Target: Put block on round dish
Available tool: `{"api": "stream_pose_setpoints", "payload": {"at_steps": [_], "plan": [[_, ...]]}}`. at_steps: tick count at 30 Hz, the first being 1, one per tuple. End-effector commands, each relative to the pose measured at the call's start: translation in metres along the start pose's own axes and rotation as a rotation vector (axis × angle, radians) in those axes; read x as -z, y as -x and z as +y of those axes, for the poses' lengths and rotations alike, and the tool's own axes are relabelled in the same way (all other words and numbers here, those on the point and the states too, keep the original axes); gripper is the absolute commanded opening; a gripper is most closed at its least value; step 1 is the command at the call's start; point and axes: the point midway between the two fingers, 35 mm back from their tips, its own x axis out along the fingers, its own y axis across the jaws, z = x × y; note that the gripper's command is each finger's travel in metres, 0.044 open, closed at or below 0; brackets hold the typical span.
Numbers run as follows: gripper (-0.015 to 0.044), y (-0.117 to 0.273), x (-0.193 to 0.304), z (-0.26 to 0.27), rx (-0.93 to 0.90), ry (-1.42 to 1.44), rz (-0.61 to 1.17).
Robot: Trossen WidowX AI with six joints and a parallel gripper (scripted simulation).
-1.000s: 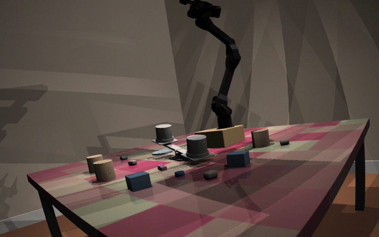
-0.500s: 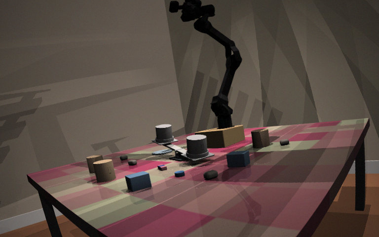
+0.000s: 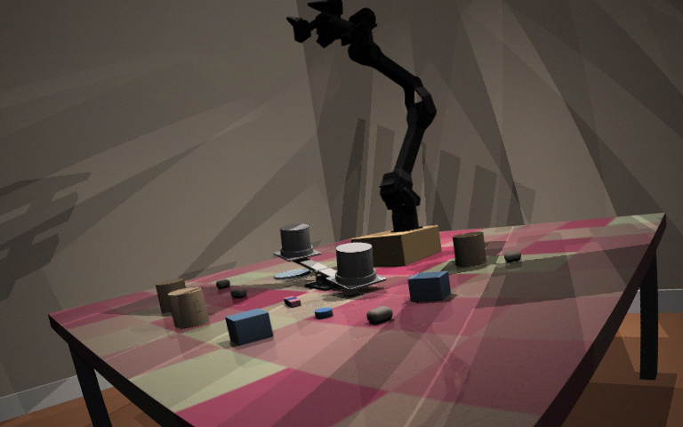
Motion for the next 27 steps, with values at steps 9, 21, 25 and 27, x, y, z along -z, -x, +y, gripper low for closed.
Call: {"api": "stream_pose_setpoints", "payload": {"at_steps": [9,21,25,27], "plan": [[0.0440,0.025,0.015,-0.072,0.247,0.246,0.130],[0.0440,0.070,0.023,-0.140,0.472,0.500,0.315],[0.0440,0.088,0.024,-0.161,0.539,0.584,0.388],[0.0440,0.098,0.025,-0.171,0.571,0.626,0.427]]}}
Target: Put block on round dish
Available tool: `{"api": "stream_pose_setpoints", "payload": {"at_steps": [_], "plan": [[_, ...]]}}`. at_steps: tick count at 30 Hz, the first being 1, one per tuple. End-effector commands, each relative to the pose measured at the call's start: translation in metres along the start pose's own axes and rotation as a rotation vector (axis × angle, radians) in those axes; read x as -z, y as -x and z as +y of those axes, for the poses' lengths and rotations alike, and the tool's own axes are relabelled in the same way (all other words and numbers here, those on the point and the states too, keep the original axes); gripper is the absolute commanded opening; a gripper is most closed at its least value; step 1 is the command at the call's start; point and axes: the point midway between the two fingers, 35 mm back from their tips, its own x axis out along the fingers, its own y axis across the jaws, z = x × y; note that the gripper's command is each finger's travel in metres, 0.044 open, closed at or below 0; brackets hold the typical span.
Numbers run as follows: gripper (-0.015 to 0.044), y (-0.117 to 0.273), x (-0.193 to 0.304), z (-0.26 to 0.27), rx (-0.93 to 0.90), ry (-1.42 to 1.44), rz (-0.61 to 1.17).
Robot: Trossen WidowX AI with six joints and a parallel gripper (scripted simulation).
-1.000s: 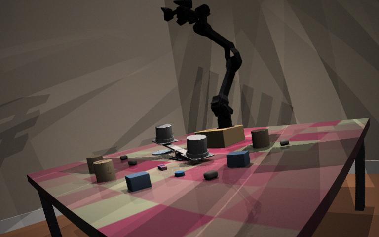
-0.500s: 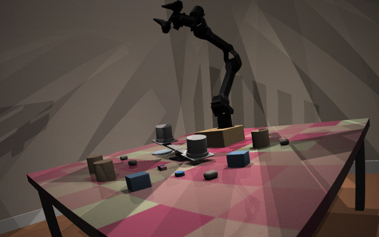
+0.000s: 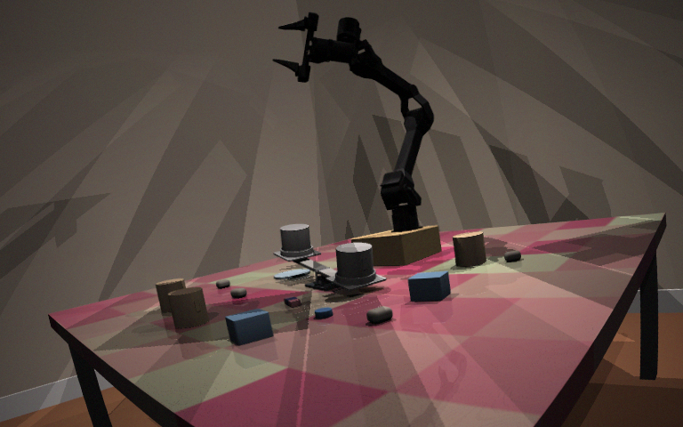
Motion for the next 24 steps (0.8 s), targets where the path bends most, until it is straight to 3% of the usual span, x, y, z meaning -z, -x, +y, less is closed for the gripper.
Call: {"api": "stream_pose_setpoints", "payload": {"at_steps": [1,24], "plan": [[0.0440,0.004,0.017,-0.019,0.052,0.084,0.069],[0.0440,0.068,0.096,-0.144,0.302,0.640,0.531]]}}
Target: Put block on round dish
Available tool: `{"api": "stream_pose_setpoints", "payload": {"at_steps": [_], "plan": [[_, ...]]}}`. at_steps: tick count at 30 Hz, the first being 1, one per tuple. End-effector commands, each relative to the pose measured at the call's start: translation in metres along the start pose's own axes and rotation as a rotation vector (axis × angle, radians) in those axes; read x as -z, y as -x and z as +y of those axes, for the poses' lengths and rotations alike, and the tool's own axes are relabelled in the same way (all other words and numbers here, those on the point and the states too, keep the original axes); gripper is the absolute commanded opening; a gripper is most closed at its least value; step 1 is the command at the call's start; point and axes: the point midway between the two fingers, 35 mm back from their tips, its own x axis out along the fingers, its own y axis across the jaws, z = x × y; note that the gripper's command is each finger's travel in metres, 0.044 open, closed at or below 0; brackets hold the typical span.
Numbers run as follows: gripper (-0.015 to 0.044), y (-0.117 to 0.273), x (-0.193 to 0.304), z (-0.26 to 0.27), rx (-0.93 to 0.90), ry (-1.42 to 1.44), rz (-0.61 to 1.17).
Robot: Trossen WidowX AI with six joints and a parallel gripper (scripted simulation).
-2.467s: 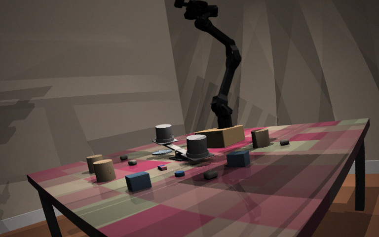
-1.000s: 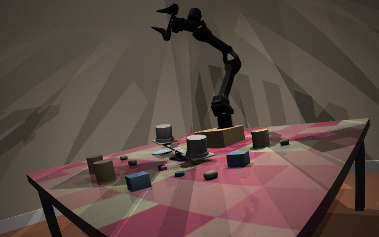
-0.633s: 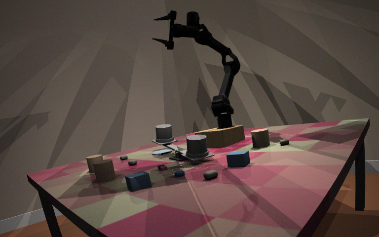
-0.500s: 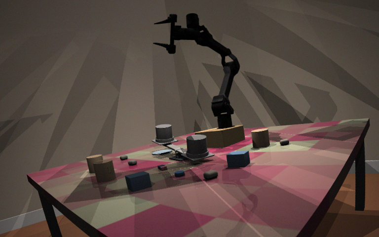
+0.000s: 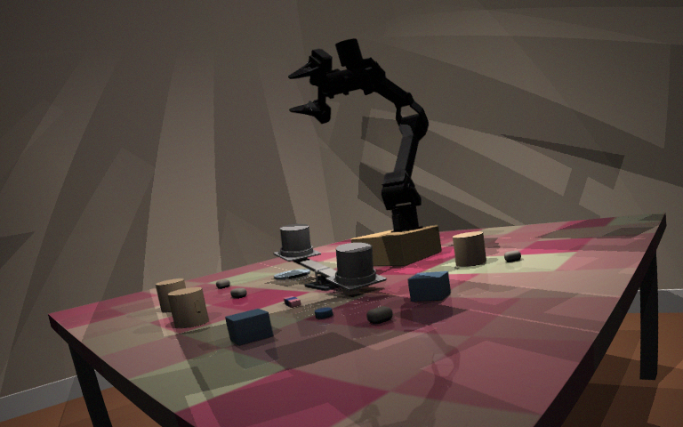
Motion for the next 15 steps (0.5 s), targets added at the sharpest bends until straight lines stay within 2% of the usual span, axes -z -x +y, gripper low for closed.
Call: {"api": "stream_pose_setpoints", "payload": {"at_steps": [1,15], "plan": [[0.0440,0.001,0.023,-0.012,0.024,0.095,0.076],[0.0440,0.019,0.100,-0.067,0.103,0.472,0.360]]}}
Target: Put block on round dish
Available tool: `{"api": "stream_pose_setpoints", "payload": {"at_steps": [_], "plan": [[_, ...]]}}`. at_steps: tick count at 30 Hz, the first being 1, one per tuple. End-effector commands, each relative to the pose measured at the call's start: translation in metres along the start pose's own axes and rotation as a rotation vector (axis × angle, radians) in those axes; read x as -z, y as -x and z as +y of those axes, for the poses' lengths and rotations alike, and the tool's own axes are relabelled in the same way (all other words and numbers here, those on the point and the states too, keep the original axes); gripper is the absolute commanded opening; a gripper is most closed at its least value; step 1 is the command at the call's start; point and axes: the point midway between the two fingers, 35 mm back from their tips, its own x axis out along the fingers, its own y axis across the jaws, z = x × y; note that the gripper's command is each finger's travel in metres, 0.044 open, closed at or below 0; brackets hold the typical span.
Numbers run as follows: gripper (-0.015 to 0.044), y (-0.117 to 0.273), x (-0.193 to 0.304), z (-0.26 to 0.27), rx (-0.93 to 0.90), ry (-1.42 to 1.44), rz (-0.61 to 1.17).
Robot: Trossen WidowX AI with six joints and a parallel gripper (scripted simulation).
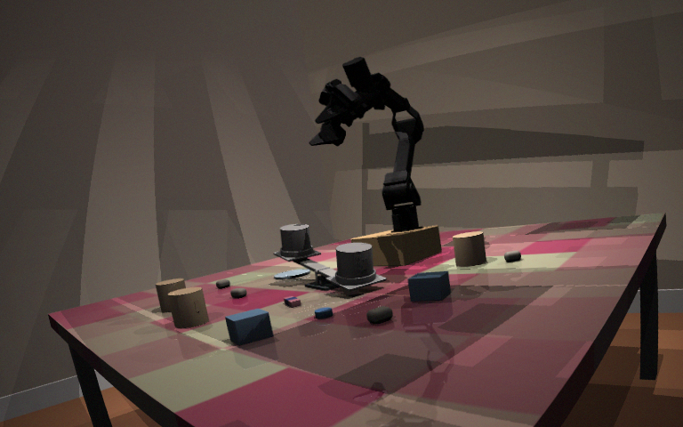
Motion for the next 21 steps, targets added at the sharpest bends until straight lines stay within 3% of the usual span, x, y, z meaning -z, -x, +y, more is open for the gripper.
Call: {"api": "stream_pose_setpoints", "payload": {"at_steps": [1,14,21], "plan": [[0.0440,-0.001,0.024,-0.007,0.012,0.101,0.073],[0.0440,0.005,0.100,-0.043,0.053,0.467,0.322],[0.0440,0.005,0.104,-0.043,0.053,0.506,0.345]]}}
